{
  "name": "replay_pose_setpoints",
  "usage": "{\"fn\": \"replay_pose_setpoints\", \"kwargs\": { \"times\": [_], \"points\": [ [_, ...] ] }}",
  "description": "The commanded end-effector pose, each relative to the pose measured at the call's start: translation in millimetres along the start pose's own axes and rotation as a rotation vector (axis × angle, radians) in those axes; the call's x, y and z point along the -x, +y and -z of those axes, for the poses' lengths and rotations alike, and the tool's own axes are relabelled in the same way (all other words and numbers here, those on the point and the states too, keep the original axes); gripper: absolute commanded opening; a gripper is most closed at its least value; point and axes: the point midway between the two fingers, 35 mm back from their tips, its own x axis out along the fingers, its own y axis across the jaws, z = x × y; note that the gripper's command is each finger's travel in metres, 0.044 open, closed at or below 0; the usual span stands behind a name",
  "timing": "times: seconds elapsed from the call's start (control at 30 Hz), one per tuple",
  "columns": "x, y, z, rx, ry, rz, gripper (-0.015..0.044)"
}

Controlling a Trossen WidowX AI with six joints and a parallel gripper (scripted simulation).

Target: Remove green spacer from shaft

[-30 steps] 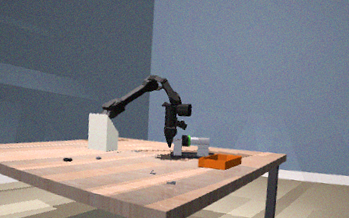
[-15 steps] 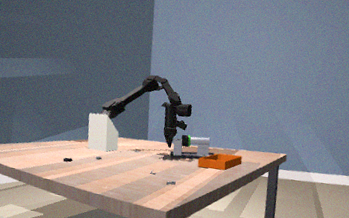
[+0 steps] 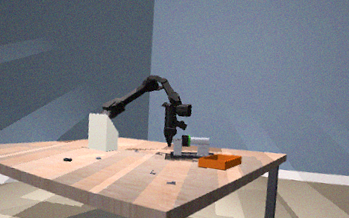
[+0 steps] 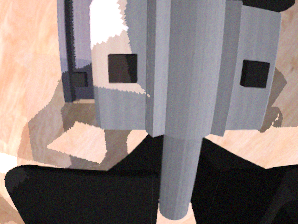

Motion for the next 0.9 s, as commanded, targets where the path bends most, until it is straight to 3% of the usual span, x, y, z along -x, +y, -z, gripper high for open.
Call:
{"fn": "replay_pose_setpoints", "kwargs": {
  "times": [0.0, 0.87],
  "points": [
    [-0.1, 0.7, 0.1, 0.003, -0.001, -0.005, 0.0000],
    [-0.3, 0.6, 16.5, -0.003, 0.001, -0.009, 0.0000]
  ]
}}
